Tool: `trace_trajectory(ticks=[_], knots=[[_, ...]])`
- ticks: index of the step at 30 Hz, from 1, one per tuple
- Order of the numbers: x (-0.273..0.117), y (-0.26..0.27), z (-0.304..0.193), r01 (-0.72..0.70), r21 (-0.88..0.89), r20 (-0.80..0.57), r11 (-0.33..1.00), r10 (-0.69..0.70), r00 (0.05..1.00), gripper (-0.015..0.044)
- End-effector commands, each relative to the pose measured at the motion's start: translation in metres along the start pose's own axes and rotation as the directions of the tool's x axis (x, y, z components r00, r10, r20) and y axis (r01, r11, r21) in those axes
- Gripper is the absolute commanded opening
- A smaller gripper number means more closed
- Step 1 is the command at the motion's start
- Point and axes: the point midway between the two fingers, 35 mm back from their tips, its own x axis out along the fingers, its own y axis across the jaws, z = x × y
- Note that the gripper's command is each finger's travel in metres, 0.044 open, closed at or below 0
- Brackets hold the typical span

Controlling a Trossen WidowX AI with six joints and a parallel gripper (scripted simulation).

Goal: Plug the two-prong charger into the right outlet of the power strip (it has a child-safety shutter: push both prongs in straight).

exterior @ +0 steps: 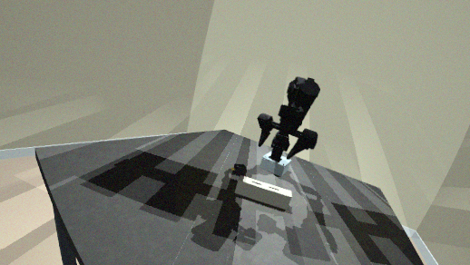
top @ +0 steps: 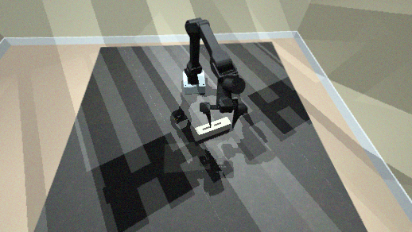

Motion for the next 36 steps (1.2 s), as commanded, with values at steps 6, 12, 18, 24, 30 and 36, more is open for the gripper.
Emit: trace_trajectory(ticks=[6, 12, 18, 24, 30, 36], knots=[[0.017, -0.046, -0.03, 0.058, 0.032, -0.124, 0.998, -0.054, 0.991, 0.044], [0.025, -0.074, -0.049, 0.093, 0.062, -0.2, 0.994, -0.079, 0.977, 0.044], [0.029, -0.1, -0.07, 0.126, 0.096, -0.276, 0.987, -0.096, 0.956, 0.044], [0.03, -0.123, -0.093, 0.157, 0.133, -0.351, 0.979, -0.102, 0.931, 0.044], [0.029, -0.144, -0.119, 0.188, 0.179, -0.428, 0.966, -0.095, 0.899, 0.044], [0.025, -0.162, -0.145, 0.218, 0.228, -0.5, 0.949, -0.078, 0.863, 0.044]])
